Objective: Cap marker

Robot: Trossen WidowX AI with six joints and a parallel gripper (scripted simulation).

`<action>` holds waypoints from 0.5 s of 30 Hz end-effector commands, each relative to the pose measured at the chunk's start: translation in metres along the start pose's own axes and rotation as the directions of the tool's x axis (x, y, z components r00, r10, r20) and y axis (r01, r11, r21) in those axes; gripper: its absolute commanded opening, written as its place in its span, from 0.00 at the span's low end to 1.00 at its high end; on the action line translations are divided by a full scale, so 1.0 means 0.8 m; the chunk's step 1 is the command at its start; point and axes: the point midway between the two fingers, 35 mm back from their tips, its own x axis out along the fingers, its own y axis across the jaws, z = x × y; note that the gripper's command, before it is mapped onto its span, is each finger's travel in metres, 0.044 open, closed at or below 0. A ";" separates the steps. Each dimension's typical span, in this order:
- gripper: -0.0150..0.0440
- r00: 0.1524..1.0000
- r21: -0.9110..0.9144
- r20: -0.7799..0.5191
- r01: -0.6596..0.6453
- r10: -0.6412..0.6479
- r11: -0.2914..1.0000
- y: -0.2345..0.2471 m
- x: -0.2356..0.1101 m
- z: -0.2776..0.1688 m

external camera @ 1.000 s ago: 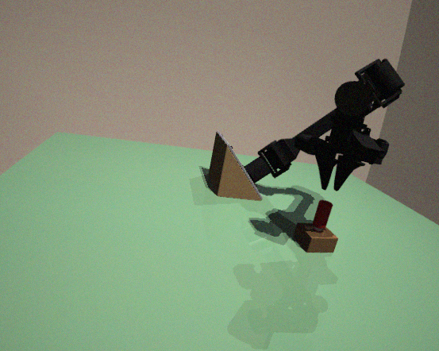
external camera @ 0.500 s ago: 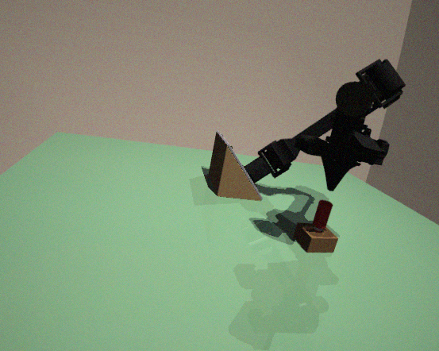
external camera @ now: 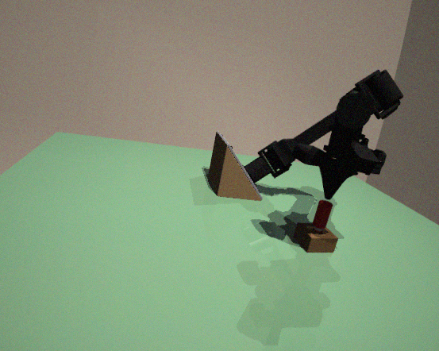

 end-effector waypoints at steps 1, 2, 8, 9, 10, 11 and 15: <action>0.25 1.000 0.006 0.000 -0.004 0.004 1.000 0.000 0.007 -0.001; 0.25 1.000 0.006 0.000 -0.004 0.004 1.000 0.001 0.009 -0.001; 0.25 1.000 0.006 0.000 -0.005 0.005 1.000 0.001 0.019 -0.001; 0.25 1.000 0.006 0.000 -0.005 0.005 1.000 0.001 0.021 -0.001; 0.25 1.000 0.006 0.000 -0.005 0.005 1.000 0.001 0.023 -0.001; 0.25 1.000 0.006 0.000 -0.005 0.005 1.000 0.000 0.024 -0.001; 0.25 1.000 -0.001 0.013 0.004 -0.004 1.000 -0.001 0.018 0.002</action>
